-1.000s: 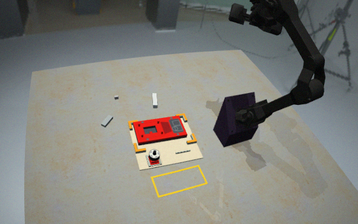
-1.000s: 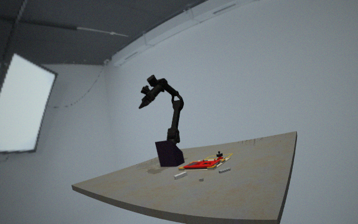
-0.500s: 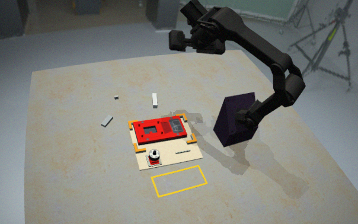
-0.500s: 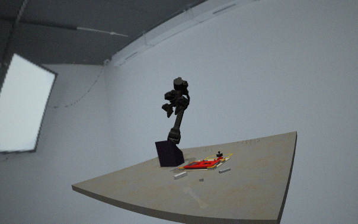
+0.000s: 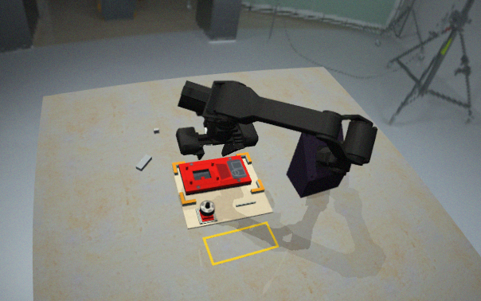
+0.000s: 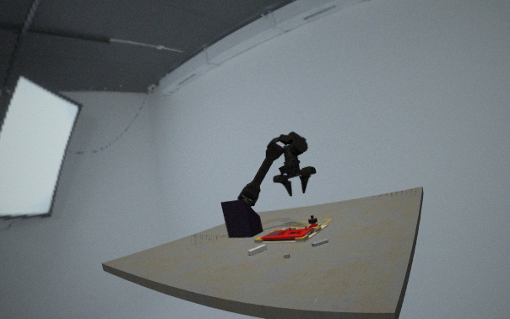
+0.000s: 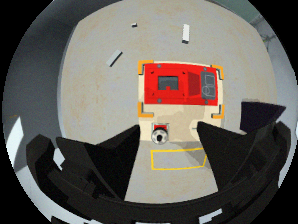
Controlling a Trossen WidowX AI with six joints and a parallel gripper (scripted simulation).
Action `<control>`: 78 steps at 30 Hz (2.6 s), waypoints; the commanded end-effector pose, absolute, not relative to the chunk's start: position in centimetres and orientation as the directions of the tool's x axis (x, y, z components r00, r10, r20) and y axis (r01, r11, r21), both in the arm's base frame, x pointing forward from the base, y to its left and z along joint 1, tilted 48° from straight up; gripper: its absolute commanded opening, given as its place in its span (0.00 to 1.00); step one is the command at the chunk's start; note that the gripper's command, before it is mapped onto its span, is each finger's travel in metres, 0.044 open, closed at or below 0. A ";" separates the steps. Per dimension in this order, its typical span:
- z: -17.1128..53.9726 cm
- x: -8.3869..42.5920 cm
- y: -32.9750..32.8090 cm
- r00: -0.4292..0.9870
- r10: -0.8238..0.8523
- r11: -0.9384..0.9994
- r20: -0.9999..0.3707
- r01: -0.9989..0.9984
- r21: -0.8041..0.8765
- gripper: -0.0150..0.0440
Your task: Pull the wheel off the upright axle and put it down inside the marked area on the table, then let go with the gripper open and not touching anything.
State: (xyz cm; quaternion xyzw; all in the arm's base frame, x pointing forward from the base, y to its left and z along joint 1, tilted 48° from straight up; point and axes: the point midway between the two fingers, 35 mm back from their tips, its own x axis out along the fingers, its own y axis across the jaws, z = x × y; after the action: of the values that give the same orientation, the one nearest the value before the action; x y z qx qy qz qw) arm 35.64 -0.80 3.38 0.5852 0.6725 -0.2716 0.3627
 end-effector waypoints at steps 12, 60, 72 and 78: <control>3.2 36.1 7.8 -0.148 0.720 0.207 -0.677 0.978 0.006 0.76; -1.0 35.0 12.8 -0.153 0.718 0.217 -0.679 0.976 0.009 0.25; -0.7 35.1 12.5 -0.152 0.718 0.215 -0.679 0.976 0.009 0.25; -0.6 35.1 12.3 -0.152 0.719 0.215 -0.679 0.977 0.009 0.25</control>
State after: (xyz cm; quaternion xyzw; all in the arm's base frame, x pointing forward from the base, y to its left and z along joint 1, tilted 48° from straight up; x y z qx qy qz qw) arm 34.95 12.90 -0.94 0.5815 0.7278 -0.2230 0.2869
